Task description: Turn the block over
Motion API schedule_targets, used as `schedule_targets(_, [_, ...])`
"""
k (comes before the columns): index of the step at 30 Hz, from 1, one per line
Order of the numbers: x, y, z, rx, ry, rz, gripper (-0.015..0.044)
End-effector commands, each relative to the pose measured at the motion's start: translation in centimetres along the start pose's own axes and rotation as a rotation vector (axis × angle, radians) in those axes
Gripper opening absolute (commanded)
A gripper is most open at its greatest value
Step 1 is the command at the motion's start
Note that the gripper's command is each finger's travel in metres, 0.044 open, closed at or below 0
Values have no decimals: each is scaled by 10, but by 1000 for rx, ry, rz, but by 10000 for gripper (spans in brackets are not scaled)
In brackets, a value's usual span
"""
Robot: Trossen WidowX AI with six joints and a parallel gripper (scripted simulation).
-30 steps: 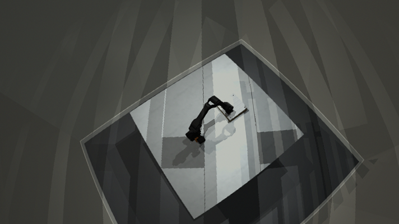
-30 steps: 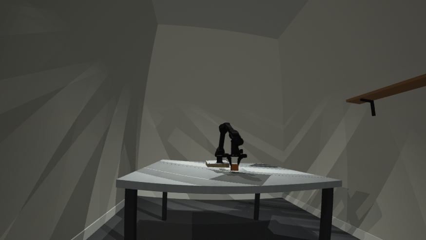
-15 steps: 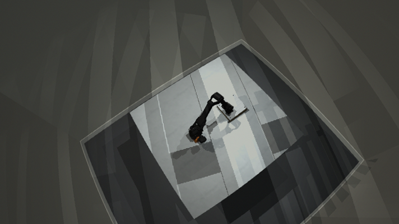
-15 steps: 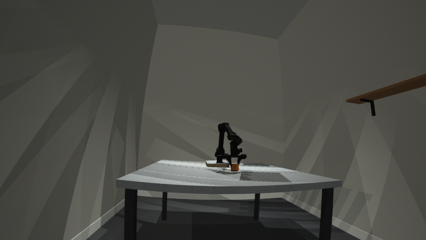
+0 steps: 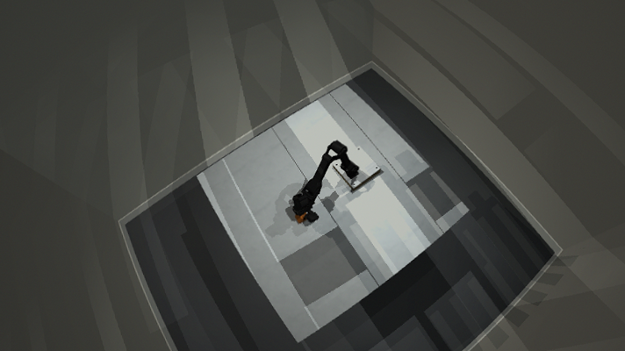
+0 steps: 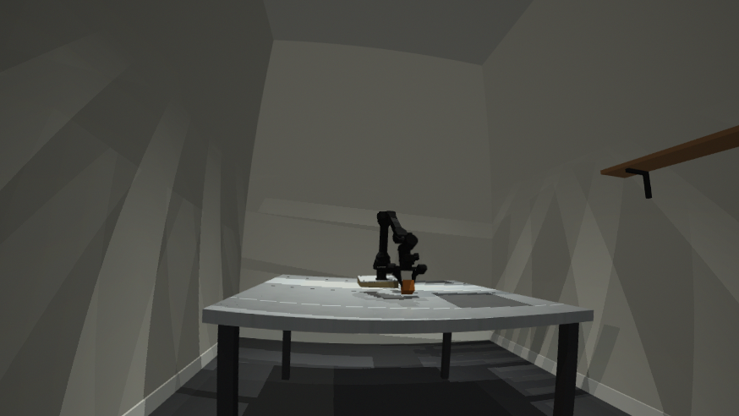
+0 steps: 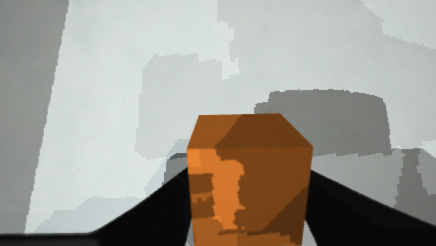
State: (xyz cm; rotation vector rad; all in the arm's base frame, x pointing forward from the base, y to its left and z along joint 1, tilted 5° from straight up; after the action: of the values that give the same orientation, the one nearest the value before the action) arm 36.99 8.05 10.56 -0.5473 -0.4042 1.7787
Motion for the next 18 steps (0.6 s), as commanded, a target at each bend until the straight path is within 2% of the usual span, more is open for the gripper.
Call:
schedule_targets(1, [-1,-3,4,-26,7,2,0])
schedule_targets(18, [5,9,-28,-268,49,8,0])
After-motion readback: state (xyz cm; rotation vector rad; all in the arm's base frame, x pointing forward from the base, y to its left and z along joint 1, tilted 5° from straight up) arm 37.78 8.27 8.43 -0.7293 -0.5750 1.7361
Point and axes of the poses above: the point midway between the two fingers, 35 mm back from their tips, its own z axis back along the fingers, its own x axis across the jaws, y = z × x, the point moved 4 cm from there along z, back along the fingers, and after that the axes turned 11 degrees about z, right-handed, at the moved point
